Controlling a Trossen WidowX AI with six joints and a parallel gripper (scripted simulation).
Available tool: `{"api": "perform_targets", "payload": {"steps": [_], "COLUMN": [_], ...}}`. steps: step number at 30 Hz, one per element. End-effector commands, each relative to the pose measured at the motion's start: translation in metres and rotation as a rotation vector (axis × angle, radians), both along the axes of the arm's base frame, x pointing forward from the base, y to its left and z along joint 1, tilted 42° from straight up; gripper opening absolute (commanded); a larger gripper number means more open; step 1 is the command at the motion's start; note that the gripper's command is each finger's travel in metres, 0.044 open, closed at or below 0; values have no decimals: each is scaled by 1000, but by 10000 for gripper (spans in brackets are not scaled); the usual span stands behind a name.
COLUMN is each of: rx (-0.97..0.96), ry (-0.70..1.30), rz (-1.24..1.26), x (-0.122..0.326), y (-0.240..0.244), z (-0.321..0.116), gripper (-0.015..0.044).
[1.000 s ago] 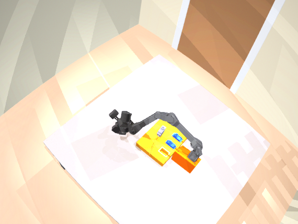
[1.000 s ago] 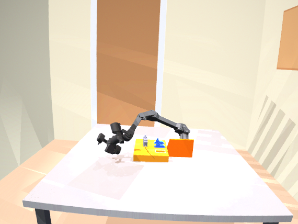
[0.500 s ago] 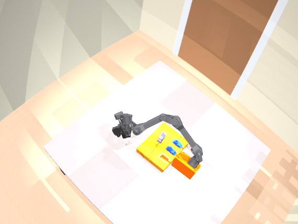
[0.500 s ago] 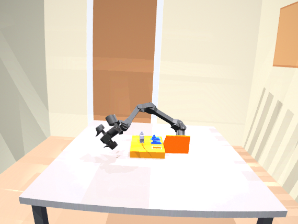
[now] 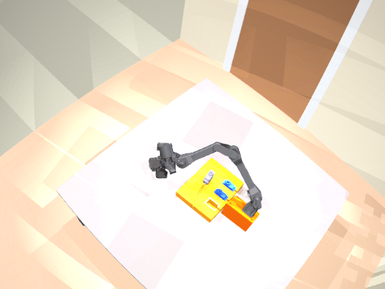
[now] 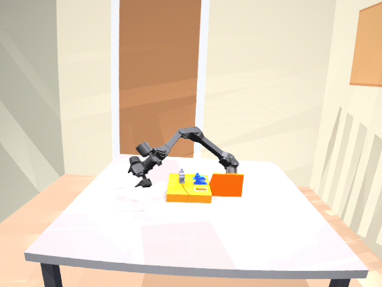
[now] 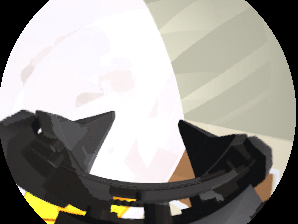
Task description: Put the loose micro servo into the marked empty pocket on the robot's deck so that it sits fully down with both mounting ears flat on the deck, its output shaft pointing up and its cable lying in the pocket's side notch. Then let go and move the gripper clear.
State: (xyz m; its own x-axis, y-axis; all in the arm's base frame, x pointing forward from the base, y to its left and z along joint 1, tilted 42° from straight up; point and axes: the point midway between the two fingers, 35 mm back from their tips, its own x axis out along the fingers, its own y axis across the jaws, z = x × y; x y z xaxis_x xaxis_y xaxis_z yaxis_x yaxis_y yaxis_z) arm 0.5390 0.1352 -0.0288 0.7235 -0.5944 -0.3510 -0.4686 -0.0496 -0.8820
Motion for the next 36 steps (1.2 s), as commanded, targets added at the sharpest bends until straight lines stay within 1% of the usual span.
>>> {"api": "perform_targets", "payload": {"steps": [1, 20, 36], "rx": [126, 594, 897], "ry": [-49, -228, -416], "rz": [-46, -340, -697], "x": [-8, -51, -101], "y": [2, -2, -14], "z": [7, 22, 37], "gripper": [440, 440, 440]}}
